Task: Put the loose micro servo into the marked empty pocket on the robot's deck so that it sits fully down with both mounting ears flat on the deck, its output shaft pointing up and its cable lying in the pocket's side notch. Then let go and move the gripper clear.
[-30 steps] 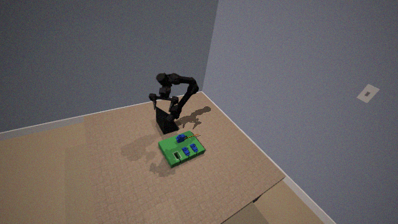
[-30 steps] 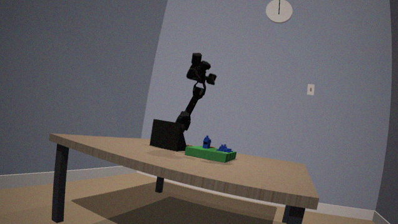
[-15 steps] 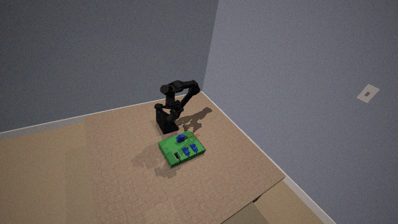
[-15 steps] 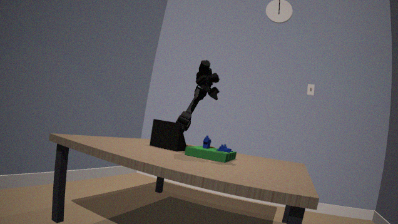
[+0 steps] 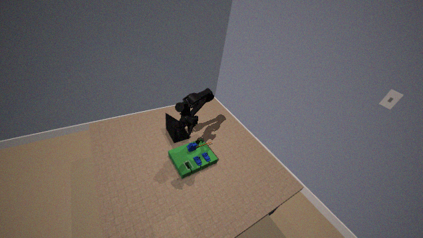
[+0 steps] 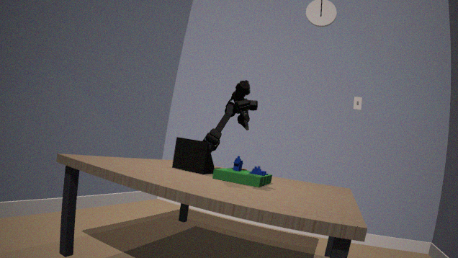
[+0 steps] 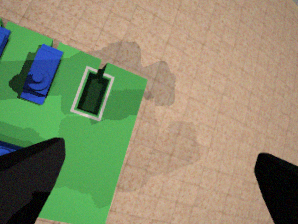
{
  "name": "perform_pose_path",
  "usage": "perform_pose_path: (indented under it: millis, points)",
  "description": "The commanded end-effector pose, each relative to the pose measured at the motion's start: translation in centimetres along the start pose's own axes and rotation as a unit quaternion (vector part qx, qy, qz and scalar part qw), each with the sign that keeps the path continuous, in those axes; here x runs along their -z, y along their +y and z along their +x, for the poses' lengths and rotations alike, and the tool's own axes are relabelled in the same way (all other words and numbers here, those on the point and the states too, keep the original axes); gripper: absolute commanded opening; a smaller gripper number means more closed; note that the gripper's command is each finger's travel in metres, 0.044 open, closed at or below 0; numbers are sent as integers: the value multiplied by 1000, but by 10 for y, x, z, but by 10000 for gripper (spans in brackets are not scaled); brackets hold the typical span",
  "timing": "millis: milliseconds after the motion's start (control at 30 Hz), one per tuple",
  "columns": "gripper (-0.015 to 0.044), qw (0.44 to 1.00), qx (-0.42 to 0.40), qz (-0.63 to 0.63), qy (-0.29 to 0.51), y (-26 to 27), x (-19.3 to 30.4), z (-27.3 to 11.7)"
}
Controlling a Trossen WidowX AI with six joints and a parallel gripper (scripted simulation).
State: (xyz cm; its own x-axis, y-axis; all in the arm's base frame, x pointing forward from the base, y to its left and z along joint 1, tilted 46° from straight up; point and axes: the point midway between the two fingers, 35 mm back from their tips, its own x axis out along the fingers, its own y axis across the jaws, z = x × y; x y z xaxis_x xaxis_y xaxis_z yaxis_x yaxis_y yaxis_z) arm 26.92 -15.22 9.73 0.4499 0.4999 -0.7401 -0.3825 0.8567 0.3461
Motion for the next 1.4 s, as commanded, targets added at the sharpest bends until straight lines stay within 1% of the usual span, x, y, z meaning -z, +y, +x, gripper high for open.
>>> perform_pose_path:
  millis: [0,233,500,767,1033,1200,1367]
  points:
    - [440,996,-29,-77,19,19,1,13]
    - [440,979,-77,-184,39,46,5,32]
    - [440,942,-136,-302,54,78,12,49]
    - [440,887,-197,-414,58,110,22,62]
    - [440,816,-259,-515,51,141,35,71]
    - [440,771,-292,-564,43,157,44,74]
    - [440,769,-293,-566,43,158,44,74]
